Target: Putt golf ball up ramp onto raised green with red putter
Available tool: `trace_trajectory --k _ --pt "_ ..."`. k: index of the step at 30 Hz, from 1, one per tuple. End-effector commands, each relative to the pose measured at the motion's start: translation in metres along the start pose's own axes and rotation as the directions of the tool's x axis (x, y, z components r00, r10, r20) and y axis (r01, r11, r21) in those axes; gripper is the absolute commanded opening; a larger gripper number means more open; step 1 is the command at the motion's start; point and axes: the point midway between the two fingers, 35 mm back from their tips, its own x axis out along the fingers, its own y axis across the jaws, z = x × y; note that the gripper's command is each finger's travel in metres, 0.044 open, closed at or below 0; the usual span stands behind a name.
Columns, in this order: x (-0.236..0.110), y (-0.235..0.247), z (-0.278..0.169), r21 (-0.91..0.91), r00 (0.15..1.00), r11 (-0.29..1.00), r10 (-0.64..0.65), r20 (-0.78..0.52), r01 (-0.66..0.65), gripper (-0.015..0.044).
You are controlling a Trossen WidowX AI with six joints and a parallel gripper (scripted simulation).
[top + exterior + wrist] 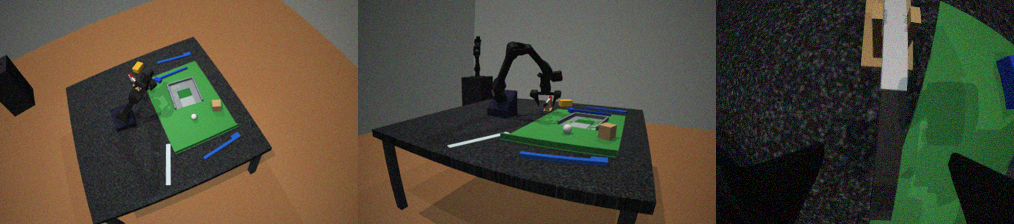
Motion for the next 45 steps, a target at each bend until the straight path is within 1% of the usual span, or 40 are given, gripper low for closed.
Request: trace_trajectory --k 1,10,15,29,37,38,39,42,45 --pt "0.008 0.002 -0.002 -0.008 1.000 1.000 0.008 -0.008 -0.008 0.0440" --pt "0.021 0.003 -0.006 -0.008 1.000 1.000 0.008 -0.009 -0.008 0.0440" --pt "0.022 0.003 -0.006 -0.008 1.000 1.000 0.008 -0.009 -0.008 0.0440" --pt "0.019 0.001 -0.006 0.001 1.000 1.000 0.002 -0.002 -0.002 0.0072" --pt "0.019 0.001 -0.006 0.001 1.000 1.000 0.002 -0.002 -0.002 0.0019" --pt "0.018 0.000 -0.005 0.001 1.000 1.000 0.002 -0.002 -0.002 0.0000" --pt "0.016 0.000 -0.005 0.001 1.000 1.000 0.002 -0.002 -0.002 0.0000" --pt "0.004 -0.002 0.000 0.000 1.000 1.000 0.002 -0.001 -0.002 0.0000" --pt "-0.016 -0.004 0.006 0.000 1.000 1.000 0.002 0.001 -0.002 0.0000"
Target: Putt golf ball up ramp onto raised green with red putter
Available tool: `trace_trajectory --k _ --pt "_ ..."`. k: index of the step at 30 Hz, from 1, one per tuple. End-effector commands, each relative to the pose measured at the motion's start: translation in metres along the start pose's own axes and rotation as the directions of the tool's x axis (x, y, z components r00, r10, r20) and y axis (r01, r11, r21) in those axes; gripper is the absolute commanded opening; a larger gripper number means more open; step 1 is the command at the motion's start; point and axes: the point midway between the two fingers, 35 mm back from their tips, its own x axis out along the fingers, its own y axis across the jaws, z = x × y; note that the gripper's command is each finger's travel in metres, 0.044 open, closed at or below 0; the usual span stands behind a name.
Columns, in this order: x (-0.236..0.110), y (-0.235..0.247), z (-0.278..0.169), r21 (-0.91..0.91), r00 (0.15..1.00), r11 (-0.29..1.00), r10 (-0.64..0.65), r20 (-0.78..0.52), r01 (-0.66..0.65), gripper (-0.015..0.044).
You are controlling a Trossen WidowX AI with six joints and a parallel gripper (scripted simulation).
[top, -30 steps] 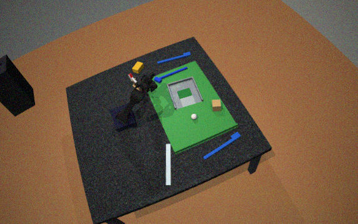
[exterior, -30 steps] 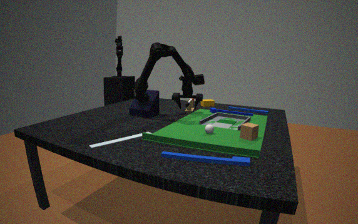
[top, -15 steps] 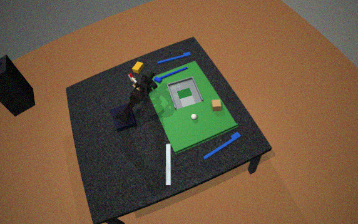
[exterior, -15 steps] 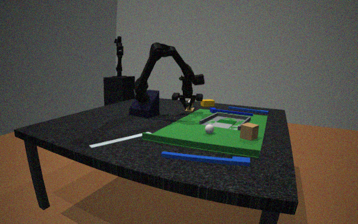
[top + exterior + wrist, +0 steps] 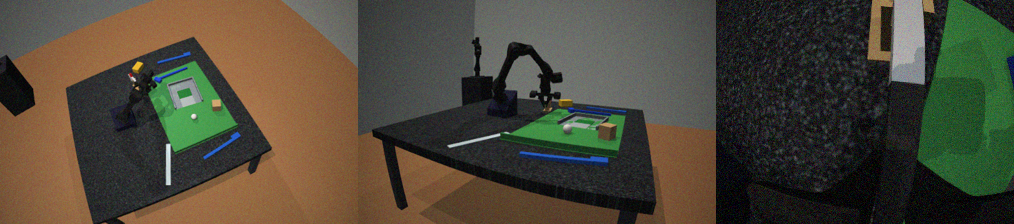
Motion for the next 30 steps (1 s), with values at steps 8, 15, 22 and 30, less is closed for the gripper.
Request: trace_trajectory --k 8,15,22,30 --pt "-0.079 -0.001 0.023 0.003 0.999 1.000 -0.021 0.027 0.021 0.0000" --pt "-0.082 -0.005 0.011 0.056 1.000 0.998 -0.024 0.012 0.023 0.0000" --pt "-0.107 -0.023 -0.043 0.352 0.998 0.934 -0.059 -0.005 0.057 0.0000" --pt "-0.131 -0.030 -0.112 0.652 0.995 0.753 -0.086 -0.043 0.093 0.0000"
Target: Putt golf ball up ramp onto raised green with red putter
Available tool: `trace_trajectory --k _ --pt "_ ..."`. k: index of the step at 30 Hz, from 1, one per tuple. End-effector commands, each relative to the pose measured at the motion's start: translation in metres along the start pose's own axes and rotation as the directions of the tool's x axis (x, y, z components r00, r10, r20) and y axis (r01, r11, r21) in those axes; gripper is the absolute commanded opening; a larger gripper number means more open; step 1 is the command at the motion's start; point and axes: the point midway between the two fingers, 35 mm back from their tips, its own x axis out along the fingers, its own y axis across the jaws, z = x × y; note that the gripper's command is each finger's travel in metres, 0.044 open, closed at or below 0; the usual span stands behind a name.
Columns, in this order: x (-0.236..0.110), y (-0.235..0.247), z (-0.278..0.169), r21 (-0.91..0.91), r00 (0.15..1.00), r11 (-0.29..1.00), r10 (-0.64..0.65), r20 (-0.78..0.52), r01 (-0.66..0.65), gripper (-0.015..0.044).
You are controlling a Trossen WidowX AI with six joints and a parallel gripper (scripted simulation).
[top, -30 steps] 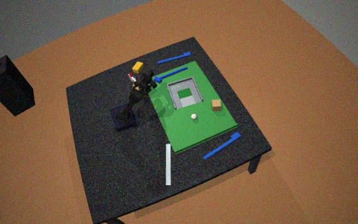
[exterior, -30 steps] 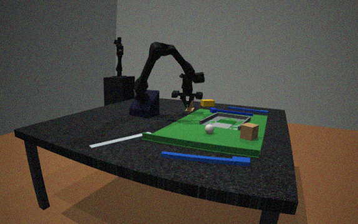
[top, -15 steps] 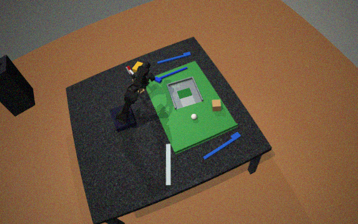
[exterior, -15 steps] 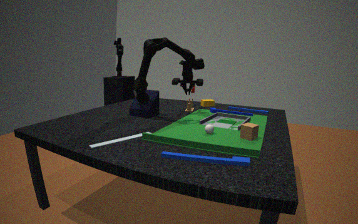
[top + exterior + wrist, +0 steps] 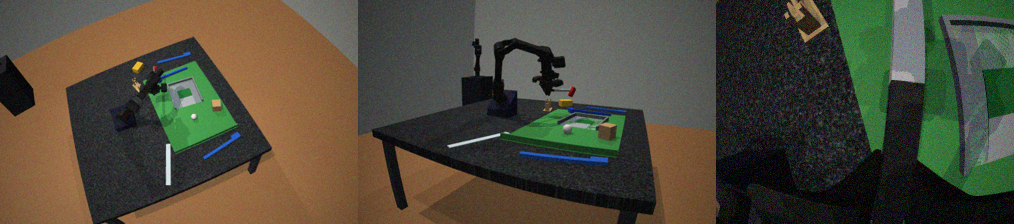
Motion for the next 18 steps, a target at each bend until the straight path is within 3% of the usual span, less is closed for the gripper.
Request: trace_trajectory --k 1,9,18 --pt "-0.014 -0.021 -0.023 0.160 0.999 0.987 -0.031 0.008 0.029 0.0000" --pt "-0.032 -0.053 -0.089 0.492 0.997 0.867 -0.068 -0.035 0.076 0.0000" --pt "-0.051 -0.070 -0.171 0.787 0.990 0.601 -0.093 -0.109 0.143 0.0000"
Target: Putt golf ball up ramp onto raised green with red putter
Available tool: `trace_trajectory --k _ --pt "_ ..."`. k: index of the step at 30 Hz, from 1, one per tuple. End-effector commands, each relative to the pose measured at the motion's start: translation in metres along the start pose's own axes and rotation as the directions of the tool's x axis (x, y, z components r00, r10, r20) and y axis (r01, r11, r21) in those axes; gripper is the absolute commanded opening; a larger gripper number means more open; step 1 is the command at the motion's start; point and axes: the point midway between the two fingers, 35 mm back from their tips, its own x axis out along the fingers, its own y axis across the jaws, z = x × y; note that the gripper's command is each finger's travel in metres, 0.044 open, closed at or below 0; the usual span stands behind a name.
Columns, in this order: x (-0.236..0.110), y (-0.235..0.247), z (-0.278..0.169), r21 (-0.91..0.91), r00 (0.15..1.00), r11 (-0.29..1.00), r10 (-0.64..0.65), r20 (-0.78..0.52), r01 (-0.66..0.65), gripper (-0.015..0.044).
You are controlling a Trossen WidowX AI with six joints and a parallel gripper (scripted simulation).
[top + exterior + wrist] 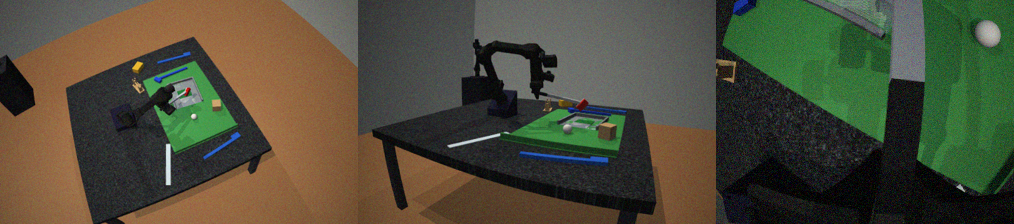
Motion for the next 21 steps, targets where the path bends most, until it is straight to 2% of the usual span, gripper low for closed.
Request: trace_trajectory --k 1,10,16,21 --pt "-0.009 -0.029 -0.019 0.163 0.999 0.986 -0.033 0.004 0.032 0.0000" --pt "-0.019 -0.082 -0.079 0.505 0.993 0.855 -0.098 -0.059 0.114 0.0000" --pt "-0.017 -0.083 -0.080 0.512 0.993 0.851 -0.099 -0.060 0.116 0.0000" --pt "-0.002 -0.085 -0.080 0.512 0.993 0.851 -0.099 -0.060 0.116 0.0000"
